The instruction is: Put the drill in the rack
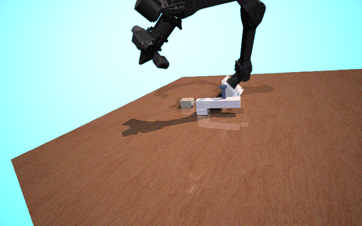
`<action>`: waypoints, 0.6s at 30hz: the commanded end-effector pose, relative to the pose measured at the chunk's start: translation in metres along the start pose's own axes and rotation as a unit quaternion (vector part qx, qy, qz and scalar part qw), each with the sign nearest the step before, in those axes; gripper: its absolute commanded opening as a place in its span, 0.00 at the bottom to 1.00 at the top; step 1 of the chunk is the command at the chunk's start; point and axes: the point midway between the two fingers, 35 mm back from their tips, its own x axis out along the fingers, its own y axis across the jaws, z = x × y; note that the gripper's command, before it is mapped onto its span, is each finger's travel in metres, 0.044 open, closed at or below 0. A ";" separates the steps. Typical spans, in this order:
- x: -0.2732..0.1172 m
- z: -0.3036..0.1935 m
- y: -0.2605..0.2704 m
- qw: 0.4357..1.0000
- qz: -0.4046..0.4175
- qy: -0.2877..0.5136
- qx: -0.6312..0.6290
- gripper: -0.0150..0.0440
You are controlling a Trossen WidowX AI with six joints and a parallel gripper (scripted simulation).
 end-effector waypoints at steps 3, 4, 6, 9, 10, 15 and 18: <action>-0.042 -0.038 0.082 0.986 0.147 0.047 -0.062 0.25; -0.050 -0.045 0.095 0.981 0.172 0.054 -0.071 0.25; -0.068 -0.060 0.122 0.969 0.222 0.067 -0.085 0.25; -0.098 -0.082 0.160 0.946 0.295 0.083 -0.101 0.25; -0.108 -0.090 0.172 0.938 0.319 0.088 -0.105 0.25; -0.162 -0.124 0.224 0.891 0.427 0.107 -0.109 0.25; -0.169 -0.129 0.230 0.884 0.441 0.109 -0.109 0.25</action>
